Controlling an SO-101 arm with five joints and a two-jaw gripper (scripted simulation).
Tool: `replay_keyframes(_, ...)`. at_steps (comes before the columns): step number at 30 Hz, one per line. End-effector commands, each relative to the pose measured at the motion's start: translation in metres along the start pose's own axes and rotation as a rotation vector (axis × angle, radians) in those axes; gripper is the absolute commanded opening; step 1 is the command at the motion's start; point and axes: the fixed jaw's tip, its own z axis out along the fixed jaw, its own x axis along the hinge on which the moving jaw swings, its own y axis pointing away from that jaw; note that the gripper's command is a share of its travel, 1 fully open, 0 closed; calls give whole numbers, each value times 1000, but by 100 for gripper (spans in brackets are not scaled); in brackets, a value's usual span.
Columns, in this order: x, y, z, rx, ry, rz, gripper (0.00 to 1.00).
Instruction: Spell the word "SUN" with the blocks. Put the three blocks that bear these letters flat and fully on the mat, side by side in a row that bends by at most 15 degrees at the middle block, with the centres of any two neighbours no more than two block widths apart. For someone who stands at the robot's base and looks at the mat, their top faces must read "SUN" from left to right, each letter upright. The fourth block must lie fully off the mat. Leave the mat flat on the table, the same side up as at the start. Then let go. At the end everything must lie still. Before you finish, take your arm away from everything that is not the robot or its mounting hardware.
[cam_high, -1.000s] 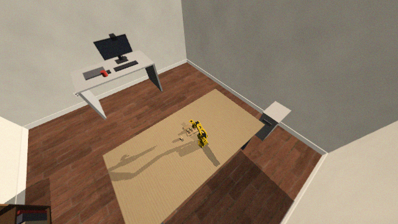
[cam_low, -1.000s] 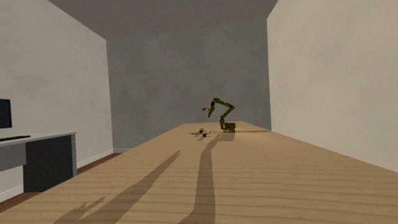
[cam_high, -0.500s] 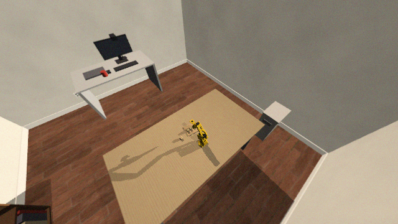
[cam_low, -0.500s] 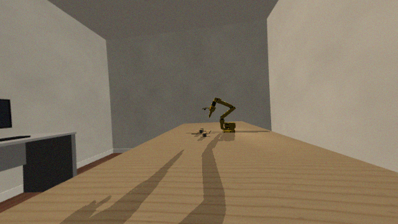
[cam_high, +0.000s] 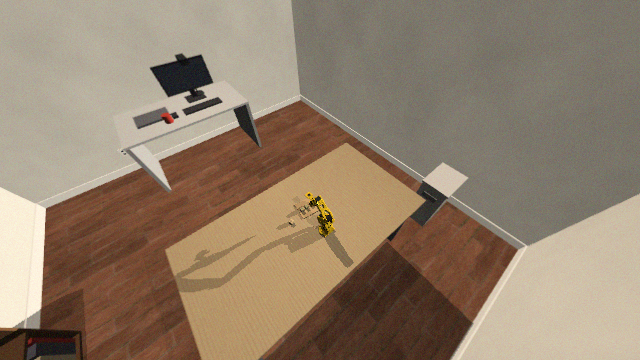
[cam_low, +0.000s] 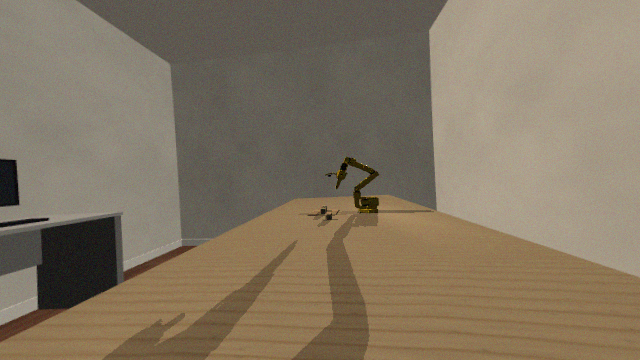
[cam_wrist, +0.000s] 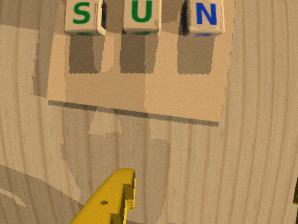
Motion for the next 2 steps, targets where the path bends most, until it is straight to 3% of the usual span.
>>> replay_keyframes(1, -5, 0, -6, 0, -44, 1, 33)
replay_keyframes(2, -5, 0, -6, 0, -44, 1, 33)
